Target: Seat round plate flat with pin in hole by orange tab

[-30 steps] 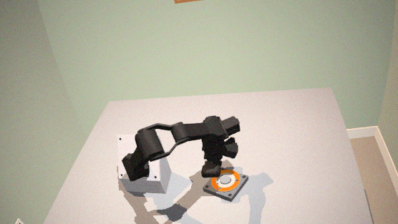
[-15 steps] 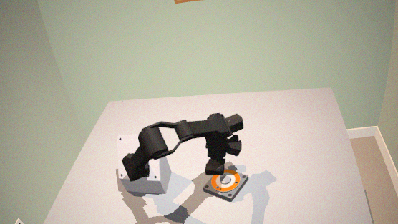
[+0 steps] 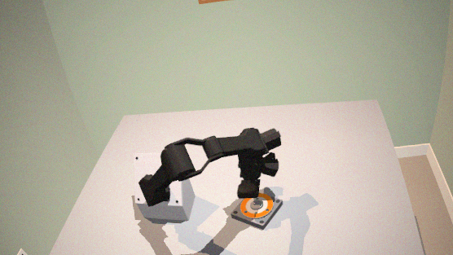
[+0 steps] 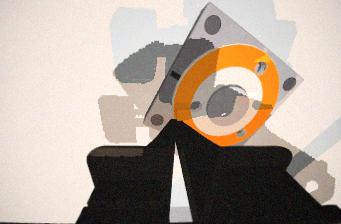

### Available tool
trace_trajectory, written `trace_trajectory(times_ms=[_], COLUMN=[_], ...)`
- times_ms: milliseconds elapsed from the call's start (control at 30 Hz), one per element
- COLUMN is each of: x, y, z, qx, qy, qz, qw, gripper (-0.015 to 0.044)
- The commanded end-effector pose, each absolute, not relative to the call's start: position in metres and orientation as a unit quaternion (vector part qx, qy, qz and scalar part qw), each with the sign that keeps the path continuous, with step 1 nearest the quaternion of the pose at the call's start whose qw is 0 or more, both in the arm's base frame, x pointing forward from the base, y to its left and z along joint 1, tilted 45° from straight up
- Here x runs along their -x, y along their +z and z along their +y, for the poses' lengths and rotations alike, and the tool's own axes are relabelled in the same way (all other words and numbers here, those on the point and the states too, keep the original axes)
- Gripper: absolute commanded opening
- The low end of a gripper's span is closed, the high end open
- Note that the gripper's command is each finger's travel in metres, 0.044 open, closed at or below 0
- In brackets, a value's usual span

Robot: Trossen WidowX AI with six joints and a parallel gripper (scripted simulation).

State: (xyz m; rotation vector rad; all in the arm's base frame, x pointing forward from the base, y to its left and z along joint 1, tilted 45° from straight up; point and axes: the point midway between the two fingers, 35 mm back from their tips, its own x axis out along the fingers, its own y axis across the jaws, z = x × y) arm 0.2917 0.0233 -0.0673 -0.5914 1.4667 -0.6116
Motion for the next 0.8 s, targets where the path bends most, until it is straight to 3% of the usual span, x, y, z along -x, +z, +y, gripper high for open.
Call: trace_trajectory(times_ms=[0, 767], x=[-0.299, -0.315], y=[-0.067, -0.066], z=[0.025, 0.025], qx=[0.263, 0.262], qy=[-0.270, -0.270], qz=[0.646, 0.646], qw=[0.664, 0.664], gripper=[0.0000, 0.0000])
